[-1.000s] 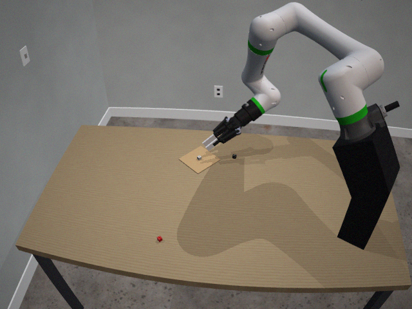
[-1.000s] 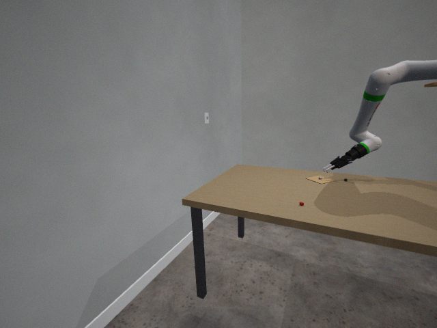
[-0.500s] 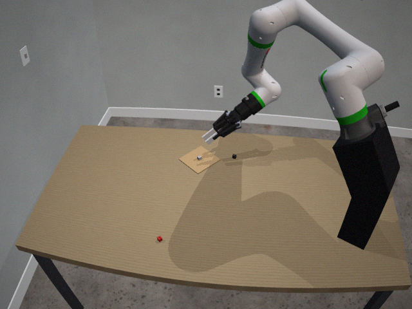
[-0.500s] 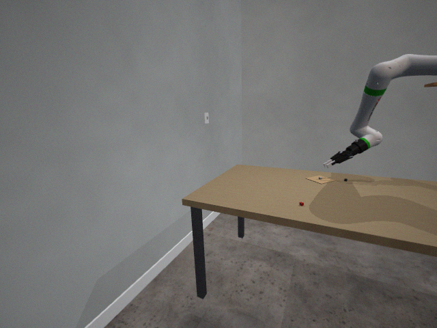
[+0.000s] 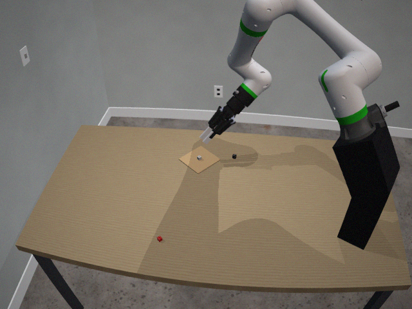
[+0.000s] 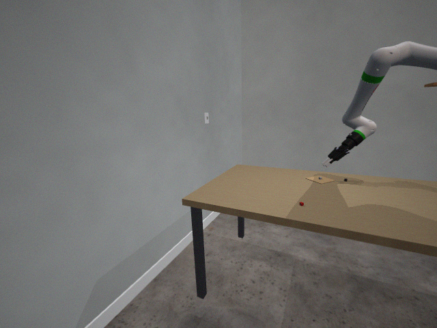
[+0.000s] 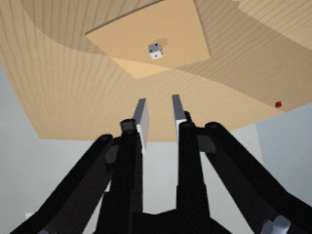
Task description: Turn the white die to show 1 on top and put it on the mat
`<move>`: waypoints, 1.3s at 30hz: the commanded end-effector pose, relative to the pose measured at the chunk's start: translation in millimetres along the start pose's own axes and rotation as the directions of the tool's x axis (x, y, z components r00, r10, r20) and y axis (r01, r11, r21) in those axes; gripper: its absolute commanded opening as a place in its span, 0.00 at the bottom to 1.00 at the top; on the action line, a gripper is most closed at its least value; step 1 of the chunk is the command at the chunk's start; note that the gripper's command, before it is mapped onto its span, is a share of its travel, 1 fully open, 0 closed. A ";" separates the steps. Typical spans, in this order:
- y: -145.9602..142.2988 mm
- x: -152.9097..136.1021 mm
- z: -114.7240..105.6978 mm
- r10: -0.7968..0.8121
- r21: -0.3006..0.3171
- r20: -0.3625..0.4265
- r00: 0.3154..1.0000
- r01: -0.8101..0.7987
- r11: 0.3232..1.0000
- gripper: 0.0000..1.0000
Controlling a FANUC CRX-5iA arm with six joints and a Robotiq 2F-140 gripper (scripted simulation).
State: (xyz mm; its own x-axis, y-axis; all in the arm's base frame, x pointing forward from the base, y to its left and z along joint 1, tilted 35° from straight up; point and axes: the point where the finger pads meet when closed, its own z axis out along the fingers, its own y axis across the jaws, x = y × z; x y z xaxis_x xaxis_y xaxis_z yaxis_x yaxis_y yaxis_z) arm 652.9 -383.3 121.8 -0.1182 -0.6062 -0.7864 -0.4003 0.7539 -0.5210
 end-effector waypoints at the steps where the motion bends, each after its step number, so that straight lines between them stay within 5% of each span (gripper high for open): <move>1: 1.3 -10.8 5.6 0.008 -0.007 -0.173 0.985 -0.009 1.000 0.27; 18: -2.0 -39.7 13.6 0.003 0.000 -0.533 0.846 -0.004 1.000 0.27; 39: -1.7 -63.3 20.1 0.003 0.000 -0.756 0.655 -0.005 1.000 0.27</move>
State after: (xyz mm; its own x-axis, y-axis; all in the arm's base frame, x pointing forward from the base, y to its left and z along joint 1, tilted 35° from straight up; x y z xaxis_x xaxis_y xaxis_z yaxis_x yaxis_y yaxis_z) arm 679.5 -344.3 167.1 -0.6961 -0.6267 -0.3502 -0.4213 0.7516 -0.5076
